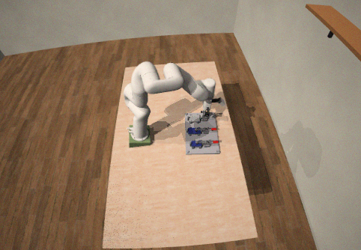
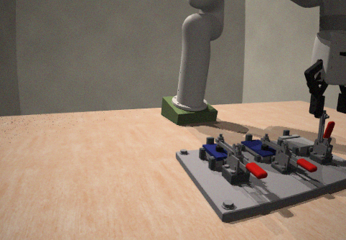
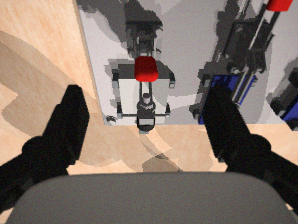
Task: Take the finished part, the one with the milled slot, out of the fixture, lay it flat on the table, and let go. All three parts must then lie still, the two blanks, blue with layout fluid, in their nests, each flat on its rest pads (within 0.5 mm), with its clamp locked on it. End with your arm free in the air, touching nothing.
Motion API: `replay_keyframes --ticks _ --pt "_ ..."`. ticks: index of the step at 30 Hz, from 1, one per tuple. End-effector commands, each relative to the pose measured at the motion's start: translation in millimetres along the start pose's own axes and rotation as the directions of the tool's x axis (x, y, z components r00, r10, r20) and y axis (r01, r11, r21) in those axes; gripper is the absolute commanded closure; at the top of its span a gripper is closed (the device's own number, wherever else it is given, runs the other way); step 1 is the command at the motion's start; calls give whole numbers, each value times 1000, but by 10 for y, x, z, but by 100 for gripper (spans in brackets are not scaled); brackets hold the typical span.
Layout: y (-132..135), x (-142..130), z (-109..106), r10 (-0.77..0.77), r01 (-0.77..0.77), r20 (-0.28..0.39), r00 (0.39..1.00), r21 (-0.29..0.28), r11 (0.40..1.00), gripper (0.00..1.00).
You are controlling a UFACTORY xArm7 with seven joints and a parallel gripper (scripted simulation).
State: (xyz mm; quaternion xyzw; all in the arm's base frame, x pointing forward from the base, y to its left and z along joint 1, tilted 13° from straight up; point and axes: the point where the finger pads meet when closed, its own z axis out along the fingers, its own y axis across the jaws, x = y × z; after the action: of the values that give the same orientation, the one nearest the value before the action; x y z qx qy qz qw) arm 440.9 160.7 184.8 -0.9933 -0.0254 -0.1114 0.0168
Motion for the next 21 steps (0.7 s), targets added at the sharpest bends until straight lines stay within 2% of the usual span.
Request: replay_keyframes --ticks 1,11,21 --pt "-6 15 -8 0 0 -4 1000 2 1000 0" --pt "-6 -1 -7 0 0 -4 1000 2 1000 0" --pt "-5 -127 -6 0 0 -4 1000 2 1000 0"
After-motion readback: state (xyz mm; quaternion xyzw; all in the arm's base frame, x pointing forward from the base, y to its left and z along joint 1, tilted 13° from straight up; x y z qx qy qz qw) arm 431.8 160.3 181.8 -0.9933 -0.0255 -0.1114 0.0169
